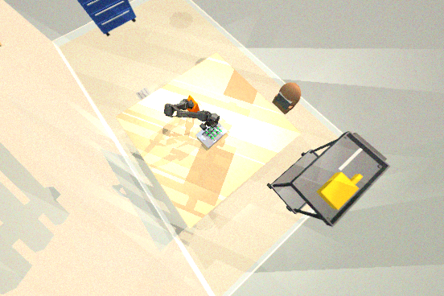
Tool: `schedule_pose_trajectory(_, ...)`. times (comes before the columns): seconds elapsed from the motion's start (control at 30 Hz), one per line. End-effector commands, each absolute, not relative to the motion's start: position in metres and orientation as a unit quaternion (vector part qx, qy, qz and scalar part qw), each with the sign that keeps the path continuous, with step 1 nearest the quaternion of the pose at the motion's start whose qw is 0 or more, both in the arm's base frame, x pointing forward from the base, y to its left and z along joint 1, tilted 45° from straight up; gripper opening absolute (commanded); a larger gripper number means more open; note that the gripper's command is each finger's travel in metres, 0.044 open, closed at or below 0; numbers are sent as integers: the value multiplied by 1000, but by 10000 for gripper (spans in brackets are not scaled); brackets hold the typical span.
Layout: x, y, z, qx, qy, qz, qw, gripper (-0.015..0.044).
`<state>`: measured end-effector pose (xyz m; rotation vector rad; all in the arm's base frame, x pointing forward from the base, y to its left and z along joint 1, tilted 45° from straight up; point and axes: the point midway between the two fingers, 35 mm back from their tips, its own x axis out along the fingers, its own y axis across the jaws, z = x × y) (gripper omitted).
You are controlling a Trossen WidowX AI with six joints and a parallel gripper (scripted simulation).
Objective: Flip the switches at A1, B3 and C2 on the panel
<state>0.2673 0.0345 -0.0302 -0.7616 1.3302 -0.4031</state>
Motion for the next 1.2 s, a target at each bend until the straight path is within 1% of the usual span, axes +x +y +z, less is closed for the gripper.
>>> schedule_pose_trajectory(0.0,268,34,-31,-345,597,-181,702,0)
schedule_pose_trajectory(0.53,268,32,-32,-345,597,-181,702,0)
schedule_pose_trajectory(0.6,267,41,-25,-341,599,-181,701,0)
schedule_pose_trajectory(0.73,257,75,12,-341,606,-184,694,0)
schedule_pose_trajectory(0.93,256,77,14,-342,606,-185,694,0)
schedule_pose_trajectory(1.0,263,78,17,-341,606,-184,694,0)
schedule_pose_trajectory(1.17,304,81,33,-341,605,-185,695,0)
